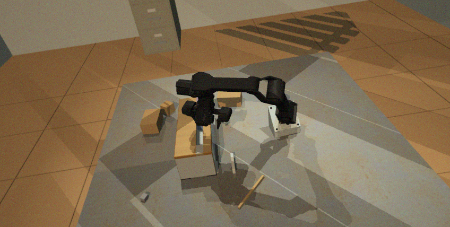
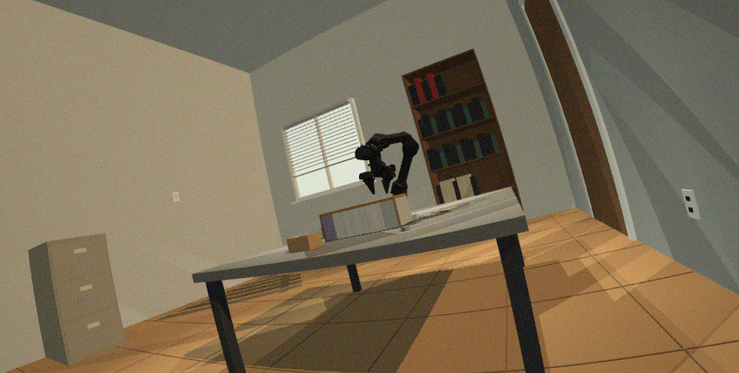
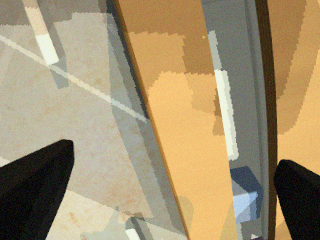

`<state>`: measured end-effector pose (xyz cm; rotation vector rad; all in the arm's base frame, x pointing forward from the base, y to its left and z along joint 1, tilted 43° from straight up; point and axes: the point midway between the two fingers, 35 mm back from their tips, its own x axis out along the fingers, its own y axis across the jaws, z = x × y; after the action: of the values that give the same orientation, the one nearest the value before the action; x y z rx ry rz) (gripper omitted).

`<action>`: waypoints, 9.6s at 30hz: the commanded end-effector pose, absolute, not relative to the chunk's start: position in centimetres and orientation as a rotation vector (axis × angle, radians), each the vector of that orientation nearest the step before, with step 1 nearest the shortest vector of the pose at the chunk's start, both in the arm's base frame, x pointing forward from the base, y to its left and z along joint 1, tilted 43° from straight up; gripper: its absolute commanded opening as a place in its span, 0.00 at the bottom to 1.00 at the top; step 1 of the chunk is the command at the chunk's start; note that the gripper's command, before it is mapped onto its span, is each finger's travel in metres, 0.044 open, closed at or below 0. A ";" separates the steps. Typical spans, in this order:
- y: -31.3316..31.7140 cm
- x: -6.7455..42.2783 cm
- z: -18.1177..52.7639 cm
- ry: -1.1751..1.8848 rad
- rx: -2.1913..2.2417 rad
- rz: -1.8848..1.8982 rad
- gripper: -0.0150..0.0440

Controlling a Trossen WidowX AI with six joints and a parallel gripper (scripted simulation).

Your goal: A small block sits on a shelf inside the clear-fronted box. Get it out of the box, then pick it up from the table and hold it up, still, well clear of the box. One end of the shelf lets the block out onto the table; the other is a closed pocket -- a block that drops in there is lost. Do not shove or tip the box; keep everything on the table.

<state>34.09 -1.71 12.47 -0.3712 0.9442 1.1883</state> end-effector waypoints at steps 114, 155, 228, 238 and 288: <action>-2.8 32.7 2.4 0.551 -0.445 1.493 0.93; -1.1 32.8 3.9 0.551 -0.444 1.494 0.93; 1.0 33.1 5.8 0.550 -0.443 1.494 0.93; 2.2 33.2 6.9 0.549 -0.442 1.494 0.93; 4.5 31.2 18.3 -0.241 -1.692 1.470 0.74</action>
<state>32.36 3.66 17.28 -1.2465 0.0391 1.5149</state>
